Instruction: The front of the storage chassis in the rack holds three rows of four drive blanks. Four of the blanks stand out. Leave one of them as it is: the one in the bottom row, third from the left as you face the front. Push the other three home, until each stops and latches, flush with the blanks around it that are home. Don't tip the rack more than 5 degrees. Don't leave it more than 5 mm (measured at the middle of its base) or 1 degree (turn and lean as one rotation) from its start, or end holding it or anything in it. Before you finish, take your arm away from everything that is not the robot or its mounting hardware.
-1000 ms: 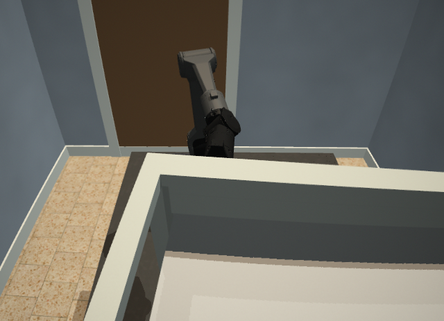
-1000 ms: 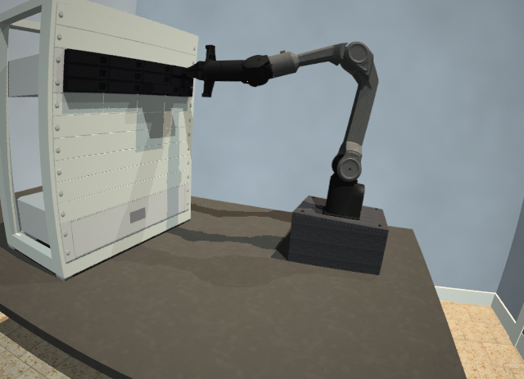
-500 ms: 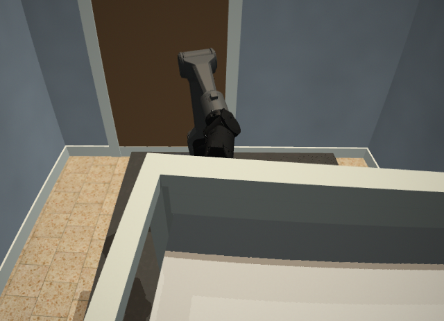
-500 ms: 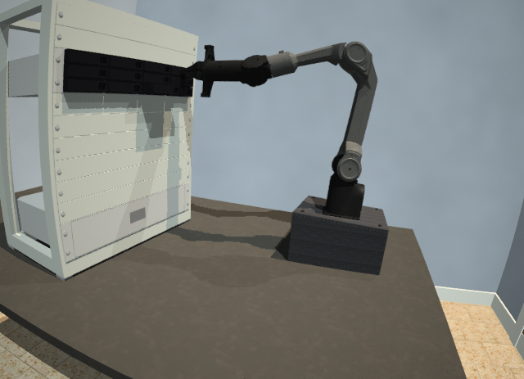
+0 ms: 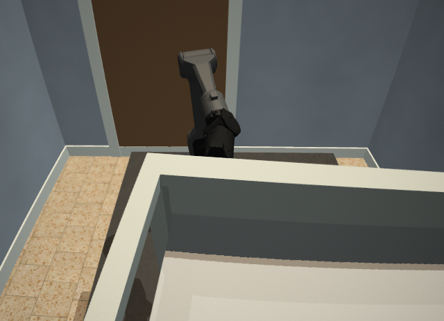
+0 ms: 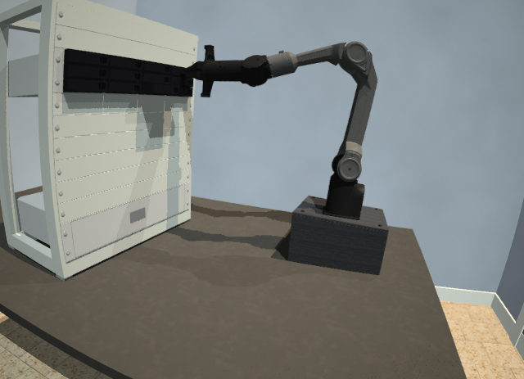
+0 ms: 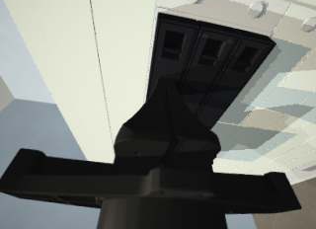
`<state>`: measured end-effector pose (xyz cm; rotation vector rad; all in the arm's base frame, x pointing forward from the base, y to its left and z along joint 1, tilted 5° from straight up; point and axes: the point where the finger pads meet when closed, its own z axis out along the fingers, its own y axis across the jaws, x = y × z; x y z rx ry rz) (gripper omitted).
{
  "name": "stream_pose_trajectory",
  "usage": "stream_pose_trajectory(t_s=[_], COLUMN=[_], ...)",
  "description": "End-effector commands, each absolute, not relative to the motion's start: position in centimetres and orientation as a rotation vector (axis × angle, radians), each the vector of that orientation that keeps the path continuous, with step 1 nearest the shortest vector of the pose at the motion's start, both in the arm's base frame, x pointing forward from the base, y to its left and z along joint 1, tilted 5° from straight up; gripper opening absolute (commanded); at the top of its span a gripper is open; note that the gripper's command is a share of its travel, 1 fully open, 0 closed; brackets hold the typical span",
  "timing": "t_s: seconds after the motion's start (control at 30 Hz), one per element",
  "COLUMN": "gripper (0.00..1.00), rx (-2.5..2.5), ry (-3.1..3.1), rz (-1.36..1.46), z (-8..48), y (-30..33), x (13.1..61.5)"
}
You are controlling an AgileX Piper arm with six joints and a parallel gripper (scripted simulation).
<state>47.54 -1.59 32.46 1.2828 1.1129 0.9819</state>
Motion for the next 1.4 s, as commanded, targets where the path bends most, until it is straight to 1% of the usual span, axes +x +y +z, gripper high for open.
stream_pose_trajectory(t_s=[0.0,0.1,0.2,0.27,0.5,0.67,1.37], gripper=[0.0,0.0,0.0,0.0,0.0,0.0,0.0], rx=[1.287,1.287,1.287,1.287,1.287,1.287,1.287], ry=[1.117,1.117,1.117,1.117,1.117,1.117,1.117], rz=[0.976,0.976,0.976,0.976,0.976,0.976,0.976], z=[32.2,32.2,32.2,32.2,32.5,32.6,32.6], y=[-1.7,-1.6,-1.3,-1.3,0.0,0.6,0.6], x=[47.9,47.4,45.9,45.9,39.9,37.5,37.1])
